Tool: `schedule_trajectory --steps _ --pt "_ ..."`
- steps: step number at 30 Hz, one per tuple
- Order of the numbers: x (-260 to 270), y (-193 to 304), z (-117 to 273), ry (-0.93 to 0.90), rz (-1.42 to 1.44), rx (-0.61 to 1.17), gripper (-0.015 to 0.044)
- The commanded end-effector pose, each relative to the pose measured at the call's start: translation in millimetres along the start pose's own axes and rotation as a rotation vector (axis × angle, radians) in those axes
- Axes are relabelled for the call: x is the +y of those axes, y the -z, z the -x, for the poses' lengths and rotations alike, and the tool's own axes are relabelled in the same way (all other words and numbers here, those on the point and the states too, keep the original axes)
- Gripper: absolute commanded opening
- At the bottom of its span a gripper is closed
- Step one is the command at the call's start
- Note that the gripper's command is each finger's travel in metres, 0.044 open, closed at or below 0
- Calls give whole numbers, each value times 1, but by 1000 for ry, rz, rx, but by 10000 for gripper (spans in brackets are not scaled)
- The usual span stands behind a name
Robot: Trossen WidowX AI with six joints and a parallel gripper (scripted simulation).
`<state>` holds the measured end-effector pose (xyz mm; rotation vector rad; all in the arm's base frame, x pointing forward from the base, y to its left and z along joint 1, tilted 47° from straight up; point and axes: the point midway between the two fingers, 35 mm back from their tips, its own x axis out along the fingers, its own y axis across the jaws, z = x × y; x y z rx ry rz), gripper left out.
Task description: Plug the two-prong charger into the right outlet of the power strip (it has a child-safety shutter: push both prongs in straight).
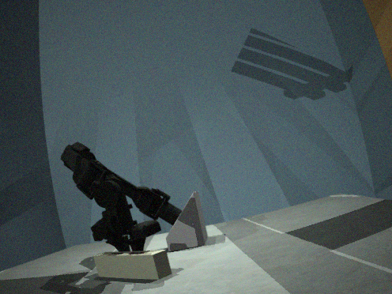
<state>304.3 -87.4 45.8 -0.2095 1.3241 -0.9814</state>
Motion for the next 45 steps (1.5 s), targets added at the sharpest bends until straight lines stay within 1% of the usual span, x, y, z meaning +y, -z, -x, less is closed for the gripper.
schedule_trajectory --steps 1,45 --pt "-1 -7 5 1 -16 -26 0" --pt "-1 -8 -1 1 -16 -26 0"
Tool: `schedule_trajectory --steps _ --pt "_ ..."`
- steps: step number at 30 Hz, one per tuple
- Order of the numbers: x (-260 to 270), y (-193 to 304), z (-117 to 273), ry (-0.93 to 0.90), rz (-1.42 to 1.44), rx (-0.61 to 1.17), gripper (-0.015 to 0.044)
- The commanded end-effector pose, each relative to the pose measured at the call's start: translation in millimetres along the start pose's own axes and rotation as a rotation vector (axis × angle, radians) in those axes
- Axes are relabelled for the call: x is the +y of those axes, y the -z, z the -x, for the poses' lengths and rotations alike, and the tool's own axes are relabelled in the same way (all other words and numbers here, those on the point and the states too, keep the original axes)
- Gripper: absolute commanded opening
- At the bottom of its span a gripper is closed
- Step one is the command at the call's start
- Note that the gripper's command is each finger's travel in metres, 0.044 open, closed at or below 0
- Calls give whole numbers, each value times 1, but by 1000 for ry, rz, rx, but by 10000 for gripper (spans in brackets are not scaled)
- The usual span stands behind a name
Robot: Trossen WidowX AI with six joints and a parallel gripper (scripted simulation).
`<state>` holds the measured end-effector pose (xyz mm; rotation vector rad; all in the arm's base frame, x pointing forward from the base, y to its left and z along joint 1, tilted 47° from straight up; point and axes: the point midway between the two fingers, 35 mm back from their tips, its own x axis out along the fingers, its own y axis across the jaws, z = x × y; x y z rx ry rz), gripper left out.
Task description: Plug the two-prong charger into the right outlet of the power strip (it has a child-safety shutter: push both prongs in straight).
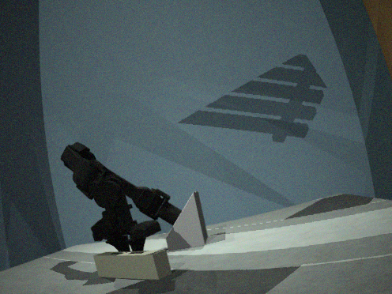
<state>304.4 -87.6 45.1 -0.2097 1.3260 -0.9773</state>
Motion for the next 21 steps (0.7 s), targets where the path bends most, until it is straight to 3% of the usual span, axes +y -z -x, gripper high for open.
schedule_trajectory --steps 1,10,21 --pt "0 0 0 0 0 0 0" --pt "0 0 0 0 0 0 0" --pt "0 0 0 0 0 0 289"
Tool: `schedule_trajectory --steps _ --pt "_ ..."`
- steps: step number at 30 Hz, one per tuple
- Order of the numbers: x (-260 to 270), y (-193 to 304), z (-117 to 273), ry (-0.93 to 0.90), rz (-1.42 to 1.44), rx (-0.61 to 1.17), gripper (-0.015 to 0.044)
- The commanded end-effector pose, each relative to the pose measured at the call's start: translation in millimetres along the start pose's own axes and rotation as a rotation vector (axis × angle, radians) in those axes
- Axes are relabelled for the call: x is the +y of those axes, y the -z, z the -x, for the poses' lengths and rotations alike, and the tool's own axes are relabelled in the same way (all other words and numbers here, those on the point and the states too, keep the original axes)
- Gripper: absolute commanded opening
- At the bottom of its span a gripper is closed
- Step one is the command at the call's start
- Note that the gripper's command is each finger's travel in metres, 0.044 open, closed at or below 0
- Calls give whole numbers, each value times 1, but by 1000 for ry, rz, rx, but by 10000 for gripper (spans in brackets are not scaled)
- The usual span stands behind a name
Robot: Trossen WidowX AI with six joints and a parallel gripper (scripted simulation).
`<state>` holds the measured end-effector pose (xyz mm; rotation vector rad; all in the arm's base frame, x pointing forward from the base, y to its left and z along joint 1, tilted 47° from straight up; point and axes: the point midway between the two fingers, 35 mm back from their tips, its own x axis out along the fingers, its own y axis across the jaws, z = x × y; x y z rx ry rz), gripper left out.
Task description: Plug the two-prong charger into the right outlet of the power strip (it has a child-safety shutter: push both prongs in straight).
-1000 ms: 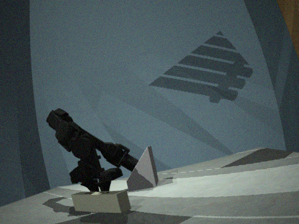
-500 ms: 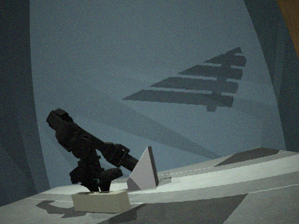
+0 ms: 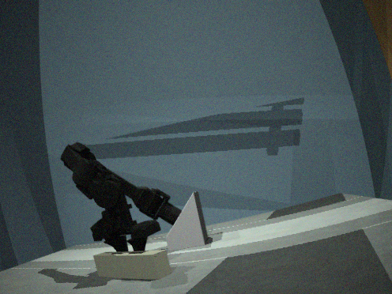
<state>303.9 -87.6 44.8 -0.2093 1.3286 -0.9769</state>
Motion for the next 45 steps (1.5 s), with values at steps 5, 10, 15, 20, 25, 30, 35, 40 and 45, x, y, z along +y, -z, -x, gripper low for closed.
schedule_trajectory --steps 5,10,15,20,25,30,35,40,45 --pt "0 -1 0 0 -1 -2 420" --pt "0 1 0 1 -3 -4 440" --pt "0 2 0 1 -5 -8 440" --pt "0 4 0 2 -8 -11 440" --pt "0 5 0 2 -10 -14 440" --pt "0 7 -1 3 -13 -18 440" --pt "0 9 -1 3 -15 -21 440" --pt "0 11 -1 4 -17 -25 440" --pt "0 12 -1 4 -20 -28 440"
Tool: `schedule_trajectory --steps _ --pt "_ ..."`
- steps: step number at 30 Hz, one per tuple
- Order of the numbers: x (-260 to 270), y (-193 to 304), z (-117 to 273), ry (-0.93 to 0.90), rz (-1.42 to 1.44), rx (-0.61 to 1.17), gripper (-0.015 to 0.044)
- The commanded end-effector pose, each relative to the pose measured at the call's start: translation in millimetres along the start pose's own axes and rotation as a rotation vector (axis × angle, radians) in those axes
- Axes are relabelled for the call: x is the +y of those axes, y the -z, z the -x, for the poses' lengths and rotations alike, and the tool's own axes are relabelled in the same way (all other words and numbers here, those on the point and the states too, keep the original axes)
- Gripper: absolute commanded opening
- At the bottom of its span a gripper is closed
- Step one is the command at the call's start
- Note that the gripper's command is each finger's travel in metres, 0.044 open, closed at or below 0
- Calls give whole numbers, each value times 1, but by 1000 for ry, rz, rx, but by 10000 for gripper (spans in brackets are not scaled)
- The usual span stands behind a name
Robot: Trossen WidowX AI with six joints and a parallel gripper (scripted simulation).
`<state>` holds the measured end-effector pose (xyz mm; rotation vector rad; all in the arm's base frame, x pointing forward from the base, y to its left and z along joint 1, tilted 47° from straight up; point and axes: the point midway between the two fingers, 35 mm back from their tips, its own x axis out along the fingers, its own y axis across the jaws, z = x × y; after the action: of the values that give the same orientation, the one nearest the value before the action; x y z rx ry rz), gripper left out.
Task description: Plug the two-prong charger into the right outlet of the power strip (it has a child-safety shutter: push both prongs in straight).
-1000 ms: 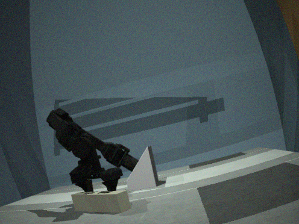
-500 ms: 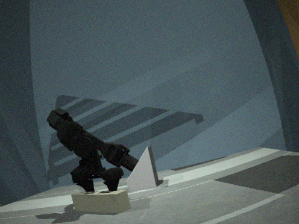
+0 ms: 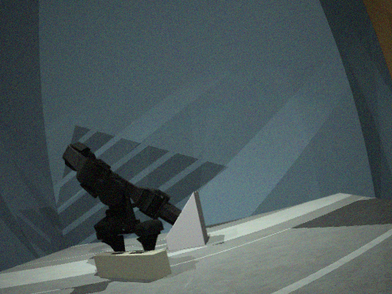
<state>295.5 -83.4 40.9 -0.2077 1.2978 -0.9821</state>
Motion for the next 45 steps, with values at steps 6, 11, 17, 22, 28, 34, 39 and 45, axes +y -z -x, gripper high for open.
schedule_trajectory --steps 6,11,17,22,28,34,39,45 --pt "0 5 -1 4 -3 -3 440" --pt "0 12 -1 4 -3 -3 440" --pt "1 20 -1 3 -2 -3 440" --pt "1 26 -2 3 -2 -2 440" --pt "1 35 -2 3 -2 -2 440" --pt "1 43 -3 3 -2 -2 440" --pt "1 49 -3 4 -1 -2 440" --pt "1 57 -4 4 -1 -1 440"
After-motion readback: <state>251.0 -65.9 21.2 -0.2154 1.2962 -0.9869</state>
